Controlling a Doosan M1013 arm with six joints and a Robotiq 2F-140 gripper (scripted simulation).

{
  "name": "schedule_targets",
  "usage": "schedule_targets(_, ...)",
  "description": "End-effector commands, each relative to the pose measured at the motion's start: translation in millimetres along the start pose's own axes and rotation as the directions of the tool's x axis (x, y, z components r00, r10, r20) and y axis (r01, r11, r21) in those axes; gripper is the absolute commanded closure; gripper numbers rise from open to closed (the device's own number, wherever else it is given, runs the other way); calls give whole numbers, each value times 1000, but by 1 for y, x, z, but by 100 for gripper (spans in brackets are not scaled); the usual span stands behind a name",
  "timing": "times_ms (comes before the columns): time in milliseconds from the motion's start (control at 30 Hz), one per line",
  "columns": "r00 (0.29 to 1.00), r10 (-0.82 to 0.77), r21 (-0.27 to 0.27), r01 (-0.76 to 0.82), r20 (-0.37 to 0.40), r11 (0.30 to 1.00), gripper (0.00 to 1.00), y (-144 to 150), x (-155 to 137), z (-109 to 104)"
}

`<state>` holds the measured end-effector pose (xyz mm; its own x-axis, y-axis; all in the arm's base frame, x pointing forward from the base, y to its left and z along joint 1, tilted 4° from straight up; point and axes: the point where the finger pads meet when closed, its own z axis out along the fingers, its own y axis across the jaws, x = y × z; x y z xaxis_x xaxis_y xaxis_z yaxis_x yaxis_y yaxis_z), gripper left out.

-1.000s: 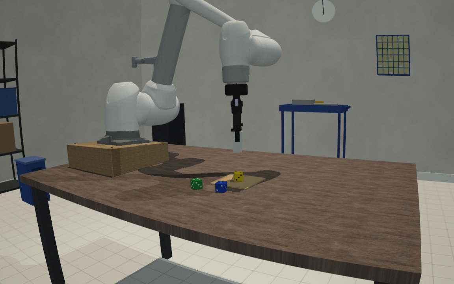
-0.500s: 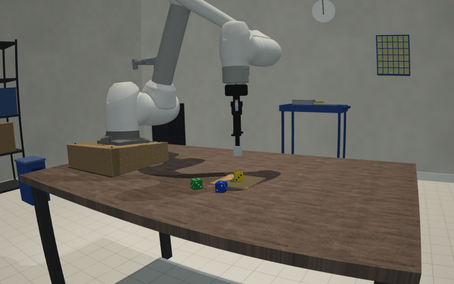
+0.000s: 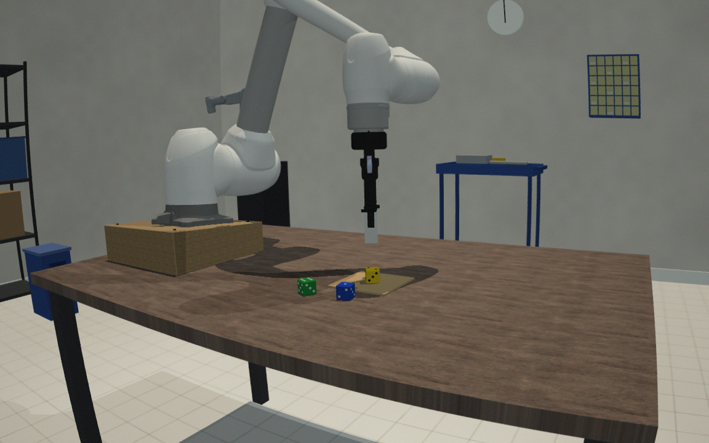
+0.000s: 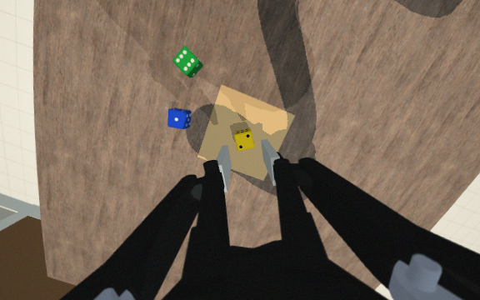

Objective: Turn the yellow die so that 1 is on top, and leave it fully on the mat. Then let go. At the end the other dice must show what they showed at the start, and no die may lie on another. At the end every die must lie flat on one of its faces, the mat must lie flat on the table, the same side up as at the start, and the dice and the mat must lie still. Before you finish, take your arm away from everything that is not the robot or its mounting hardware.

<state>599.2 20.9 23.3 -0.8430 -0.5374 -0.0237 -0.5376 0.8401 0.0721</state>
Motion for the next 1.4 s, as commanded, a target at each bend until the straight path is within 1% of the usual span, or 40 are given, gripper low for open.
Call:
schedule_targets(0, 1000, 0, 0, 0, 0, 1000, 72, 0, 0, 0)
schedule_targets(367, 1000, 0, 0, 0, 0, 1000, 72, 0, 0, 1)
schedule_targets(733, 1000, -1, -1, 1, 0, 1000, 72, 0, 0, 8)
schedule_targets(1233, 1000, -1, -1, 1, 0, 1000, 72, 0, 0, 30)
schedule_targets(1367, 1000, -1, -1, 1, 0, 1000, 72, 0, 0, 33)
